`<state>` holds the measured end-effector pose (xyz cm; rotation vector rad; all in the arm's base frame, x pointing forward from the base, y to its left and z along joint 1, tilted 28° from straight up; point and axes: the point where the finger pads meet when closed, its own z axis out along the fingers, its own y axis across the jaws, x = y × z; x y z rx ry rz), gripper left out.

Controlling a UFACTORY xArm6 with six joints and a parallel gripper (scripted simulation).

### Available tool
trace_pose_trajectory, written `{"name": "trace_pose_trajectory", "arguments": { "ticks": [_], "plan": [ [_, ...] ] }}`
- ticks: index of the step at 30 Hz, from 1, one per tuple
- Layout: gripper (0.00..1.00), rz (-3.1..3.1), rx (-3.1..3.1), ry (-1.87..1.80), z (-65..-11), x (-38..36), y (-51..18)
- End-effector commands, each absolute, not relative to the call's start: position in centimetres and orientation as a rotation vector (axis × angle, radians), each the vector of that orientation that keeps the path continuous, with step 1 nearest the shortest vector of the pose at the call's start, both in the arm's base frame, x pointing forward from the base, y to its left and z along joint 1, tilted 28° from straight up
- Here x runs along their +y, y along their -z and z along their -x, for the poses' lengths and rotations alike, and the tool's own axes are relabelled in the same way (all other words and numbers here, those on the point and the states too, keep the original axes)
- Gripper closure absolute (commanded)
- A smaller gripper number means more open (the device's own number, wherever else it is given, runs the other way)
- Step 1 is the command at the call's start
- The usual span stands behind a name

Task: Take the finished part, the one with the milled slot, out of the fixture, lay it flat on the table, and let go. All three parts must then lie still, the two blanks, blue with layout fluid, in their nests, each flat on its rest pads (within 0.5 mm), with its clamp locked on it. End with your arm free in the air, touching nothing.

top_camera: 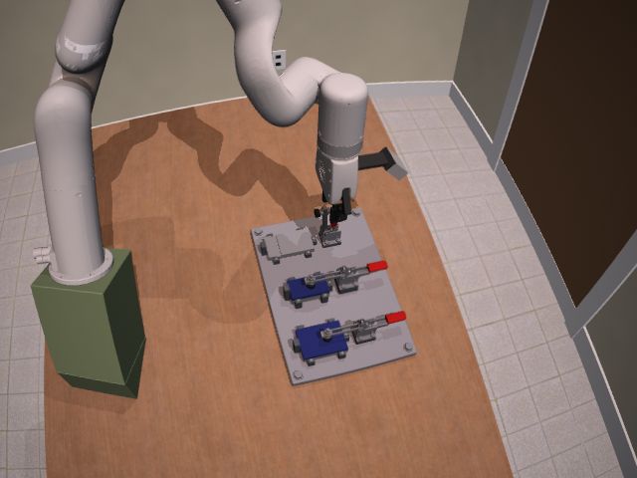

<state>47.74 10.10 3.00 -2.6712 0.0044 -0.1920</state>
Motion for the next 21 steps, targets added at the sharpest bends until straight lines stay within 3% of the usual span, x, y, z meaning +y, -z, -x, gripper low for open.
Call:
{"name": "trace_pose_trajectory", "arguments": {
  "ticks": [1, 20, 21],
  "plan": [
    [0.53, 2.671, 0.004, 0.196, -47.77, 9.76, -3.77],
    [0.53, 2.671, 0.004, 0.196, -47.74, 9.71, -3.85],
    [0.0, 2.671, 0.004, 0.196, -47.74, 9.71, -3.85]
  ]
}}
